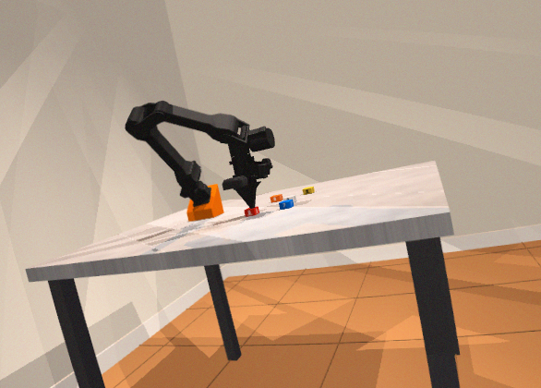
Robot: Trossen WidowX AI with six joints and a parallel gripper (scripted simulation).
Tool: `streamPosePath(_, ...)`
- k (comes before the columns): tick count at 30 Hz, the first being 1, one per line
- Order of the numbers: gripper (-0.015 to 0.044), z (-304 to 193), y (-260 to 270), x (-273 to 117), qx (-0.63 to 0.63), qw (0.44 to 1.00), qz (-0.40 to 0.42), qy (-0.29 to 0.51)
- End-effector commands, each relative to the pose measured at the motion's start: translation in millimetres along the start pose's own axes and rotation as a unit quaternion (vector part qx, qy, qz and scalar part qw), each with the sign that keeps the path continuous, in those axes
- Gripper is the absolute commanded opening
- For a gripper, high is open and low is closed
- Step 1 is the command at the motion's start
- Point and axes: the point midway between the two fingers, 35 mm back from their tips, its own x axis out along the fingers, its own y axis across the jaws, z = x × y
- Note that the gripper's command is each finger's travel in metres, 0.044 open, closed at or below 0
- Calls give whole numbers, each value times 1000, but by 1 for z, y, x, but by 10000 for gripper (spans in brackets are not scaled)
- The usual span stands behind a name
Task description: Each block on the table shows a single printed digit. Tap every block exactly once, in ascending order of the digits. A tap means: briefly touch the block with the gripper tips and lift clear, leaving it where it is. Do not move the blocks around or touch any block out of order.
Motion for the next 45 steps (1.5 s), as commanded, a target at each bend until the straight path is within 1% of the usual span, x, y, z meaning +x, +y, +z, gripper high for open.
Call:
streamPosePath(1, 20, 0, -1, 5, -2, 1000, -3, -1)
streamPosePath(5, 20, 0, -1, 5, -2, 1000, -3, -1)
streamPosePath(9, 20, 0, 0, -23, -2, 1000, -2, -1)
streamPosePath(13, 20, 0, 0, -25, -3, 1000, -2, -1)
streamPosePath(15, 72, 6, 7, -29, -3, 1000, 2, -2)
streamPosePath(17, 125, 21, 29, -38, -5, 1000, 12, -6)
streamPosePath(22, 256, 49, 101, -66, -9, 999, 32, -10)
streamPosePath(27, 387, 54, 174, -88, -11, 999, 37, -7)
streamPosePath(28, 400, 52, 188, -91, -11, 999, 37, -6)
streamPosePath(32, 400, 40, 244, -103, -9, 1000, 30, -3)
streamPosePath(37, 400, 9, 311, -109, -3, 1000, 11, -2)
streamPosePath(39, 400, 3, 320, -109, -2, 1000, 7, -1)
streamPosePath(45, 400, 3, 320, -109, -2, 1000, 7, -1)
